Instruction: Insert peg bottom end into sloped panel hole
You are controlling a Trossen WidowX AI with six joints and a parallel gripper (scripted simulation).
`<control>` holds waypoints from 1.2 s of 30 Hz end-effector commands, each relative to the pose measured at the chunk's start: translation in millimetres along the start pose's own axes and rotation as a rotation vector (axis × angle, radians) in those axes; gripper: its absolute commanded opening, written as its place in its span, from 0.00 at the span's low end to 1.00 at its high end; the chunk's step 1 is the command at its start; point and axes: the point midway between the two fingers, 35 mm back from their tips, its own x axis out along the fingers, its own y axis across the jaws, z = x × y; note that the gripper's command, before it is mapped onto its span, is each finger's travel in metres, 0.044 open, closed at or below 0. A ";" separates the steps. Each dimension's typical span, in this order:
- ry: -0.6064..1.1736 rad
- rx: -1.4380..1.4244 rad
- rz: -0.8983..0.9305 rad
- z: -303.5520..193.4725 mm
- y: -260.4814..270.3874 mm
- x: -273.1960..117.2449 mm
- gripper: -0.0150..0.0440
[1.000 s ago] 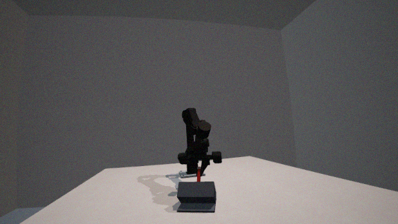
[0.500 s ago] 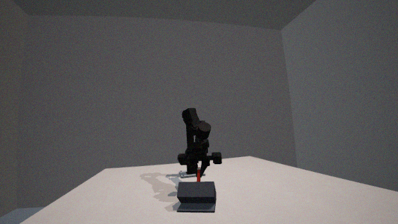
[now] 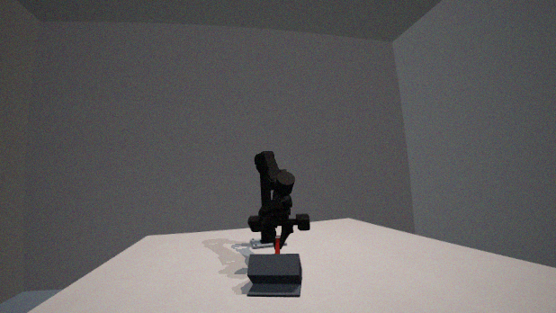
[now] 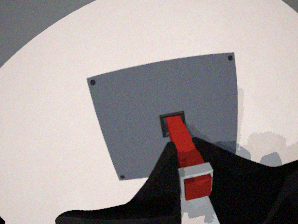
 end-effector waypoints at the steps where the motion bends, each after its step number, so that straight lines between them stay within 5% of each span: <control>1: 0.002 -0.004 0.003 0.2 0.8 2.7 0.25; 36: 0.001 -0.004 0.003 2.4 1.8 17.1 0.25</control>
